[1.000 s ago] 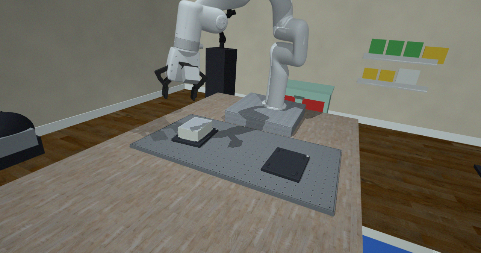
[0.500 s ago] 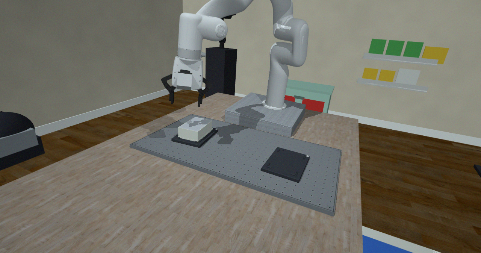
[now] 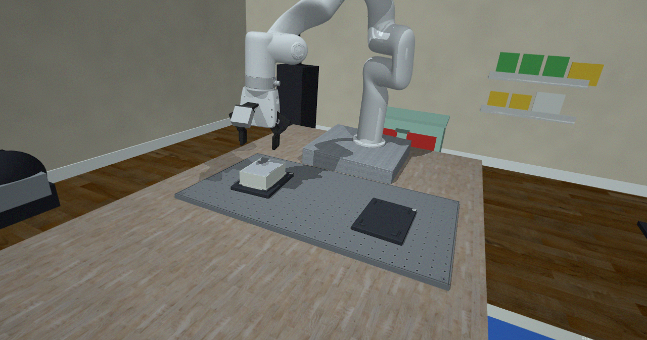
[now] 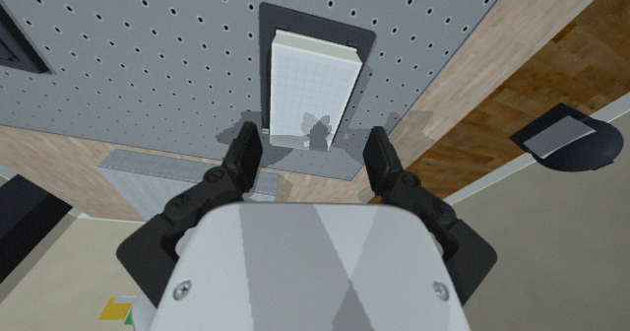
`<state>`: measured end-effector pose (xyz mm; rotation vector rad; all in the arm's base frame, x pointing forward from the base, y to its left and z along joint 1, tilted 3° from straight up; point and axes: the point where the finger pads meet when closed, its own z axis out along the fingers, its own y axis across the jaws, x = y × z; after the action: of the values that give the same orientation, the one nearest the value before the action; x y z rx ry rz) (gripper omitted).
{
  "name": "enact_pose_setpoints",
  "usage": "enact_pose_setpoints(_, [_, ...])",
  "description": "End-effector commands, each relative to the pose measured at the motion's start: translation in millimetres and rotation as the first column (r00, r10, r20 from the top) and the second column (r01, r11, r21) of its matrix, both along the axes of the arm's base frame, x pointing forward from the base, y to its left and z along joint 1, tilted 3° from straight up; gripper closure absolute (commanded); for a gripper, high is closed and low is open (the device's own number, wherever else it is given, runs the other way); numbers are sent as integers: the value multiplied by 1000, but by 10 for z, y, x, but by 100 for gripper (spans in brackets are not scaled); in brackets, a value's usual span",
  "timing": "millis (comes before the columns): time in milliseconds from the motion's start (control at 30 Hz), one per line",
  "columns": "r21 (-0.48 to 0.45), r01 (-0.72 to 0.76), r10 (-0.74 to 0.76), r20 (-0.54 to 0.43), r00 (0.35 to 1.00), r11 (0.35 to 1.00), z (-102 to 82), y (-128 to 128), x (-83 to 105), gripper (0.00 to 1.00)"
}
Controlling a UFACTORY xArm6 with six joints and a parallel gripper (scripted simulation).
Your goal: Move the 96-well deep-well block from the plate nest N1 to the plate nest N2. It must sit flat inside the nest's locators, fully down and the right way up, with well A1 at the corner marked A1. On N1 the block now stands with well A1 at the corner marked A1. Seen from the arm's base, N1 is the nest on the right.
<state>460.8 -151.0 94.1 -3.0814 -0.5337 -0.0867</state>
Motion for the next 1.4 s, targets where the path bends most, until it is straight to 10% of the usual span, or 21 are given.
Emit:
enact_pose_setpoints(0, [17, 112, -112, -8, 994, 994, -82, -16, -130, 0])
enact_pose_setpoints(1367, [27, 165, -165, -17, 986, 986, -482, -5, -189, 0])
